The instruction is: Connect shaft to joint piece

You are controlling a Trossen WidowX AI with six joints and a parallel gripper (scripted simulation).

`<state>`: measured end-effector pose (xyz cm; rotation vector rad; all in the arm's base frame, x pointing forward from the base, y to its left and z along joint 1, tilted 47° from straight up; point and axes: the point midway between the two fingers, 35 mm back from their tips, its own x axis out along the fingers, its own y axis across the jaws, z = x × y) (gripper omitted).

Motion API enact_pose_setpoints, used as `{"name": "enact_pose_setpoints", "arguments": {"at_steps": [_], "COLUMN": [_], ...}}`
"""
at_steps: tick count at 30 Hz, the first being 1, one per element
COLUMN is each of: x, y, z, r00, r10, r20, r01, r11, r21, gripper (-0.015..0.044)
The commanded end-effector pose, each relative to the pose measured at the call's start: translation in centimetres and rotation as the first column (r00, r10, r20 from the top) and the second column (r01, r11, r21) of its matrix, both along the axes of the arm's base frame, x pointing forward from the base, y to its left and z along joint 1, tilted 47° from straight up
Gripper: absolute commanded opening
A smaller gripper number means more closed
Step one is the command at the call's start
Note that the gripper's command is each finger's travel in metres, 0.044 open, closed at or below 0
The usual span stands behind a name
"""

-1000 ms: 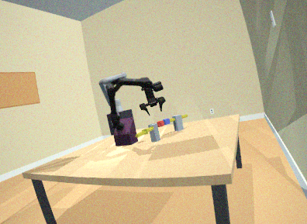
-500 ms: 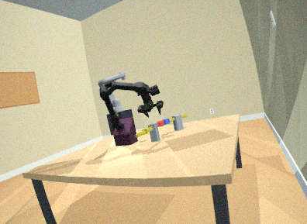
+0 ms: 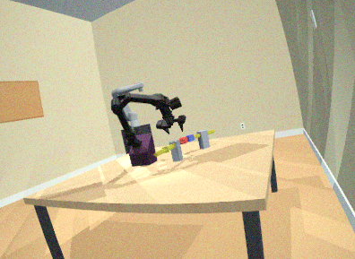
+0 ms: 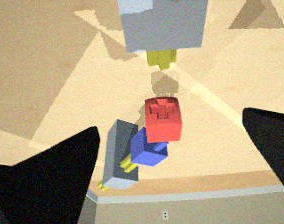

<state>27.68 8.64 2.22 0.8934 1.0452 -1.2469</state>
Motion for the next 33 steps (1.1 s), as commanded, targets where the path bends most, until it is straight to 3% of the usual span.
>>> {"name": "enact_pose_setpoints", "arguments": {"at_steps": [1, 16, 33], "x": [0.6, 1.9, 2.1], "y": [-0.9, -5.7, -11.2], "z": [1.1, 5.8, 11.6], "r00": [0.996, 0.854, 0.478], "r10": [0.086, 0.479, 0.701], "r20": [-0.01, -0.205, -0.53], "r01": [-0.086, -0.511, -0.855], "r11": [0.996, 0.847, 0.509], "r21": [-0.031, -0.148, -0.098], "gripper": [0.044, 0.044, 0.044]}}
